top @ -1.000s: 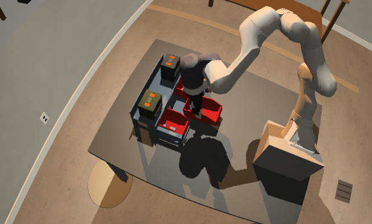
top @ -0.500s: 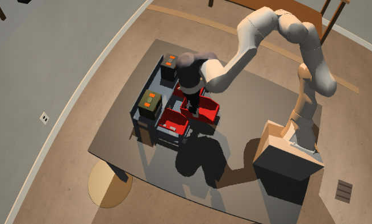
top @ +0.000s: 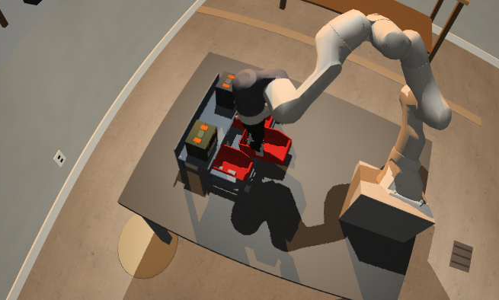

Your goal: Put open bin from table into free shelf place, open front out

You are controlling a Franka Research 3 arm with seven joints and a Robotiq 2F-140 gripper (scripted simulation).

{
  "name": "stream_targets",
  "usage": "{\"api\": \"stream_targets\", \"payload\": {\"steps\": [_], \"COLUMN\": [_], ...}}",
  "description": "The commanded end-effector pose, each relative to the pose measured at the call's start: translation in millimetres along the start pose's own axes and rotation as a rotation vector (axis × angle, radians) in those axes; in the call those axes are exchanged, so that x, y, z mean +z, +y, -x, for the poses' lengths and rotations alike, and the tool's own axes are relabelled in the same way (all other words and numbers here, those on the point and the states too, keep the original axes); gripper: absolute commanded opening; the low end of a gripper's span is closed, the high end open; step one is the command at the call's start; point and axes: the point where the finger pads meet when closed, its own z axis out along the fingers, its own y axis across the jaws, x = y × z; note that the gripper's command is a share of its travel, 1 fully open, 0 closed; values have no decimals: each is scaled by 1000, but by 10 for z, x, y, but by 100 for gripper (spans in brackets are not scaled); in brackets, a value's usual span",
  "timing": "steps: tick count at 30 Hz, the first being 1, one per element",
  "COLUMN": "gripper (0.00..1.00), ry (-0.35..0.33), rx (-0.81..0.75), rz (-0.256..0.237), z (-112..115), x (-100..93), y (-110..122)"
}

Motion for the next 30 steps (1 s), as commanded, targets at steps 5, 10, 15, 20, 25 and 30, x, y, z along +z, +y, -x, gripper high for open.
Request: {"api": "stream_targets", "payload": {"steps": [5, 10, 15, 20, 25, 30], "gripper": [0, 0, 0, 0, 0, 0], "ry": [2, 2, 2, 2, 2, 2], "rx": [-11, -11, -11, -11, -11, -11], "rz": [1, 1, 1, 1, 1, 1], "z": [48, 68, 84, 99, 108, 111], "x": [-22, -26, -29, -31, -33, -34], "y": [4, 5, 5, 5, 5, 5]}}
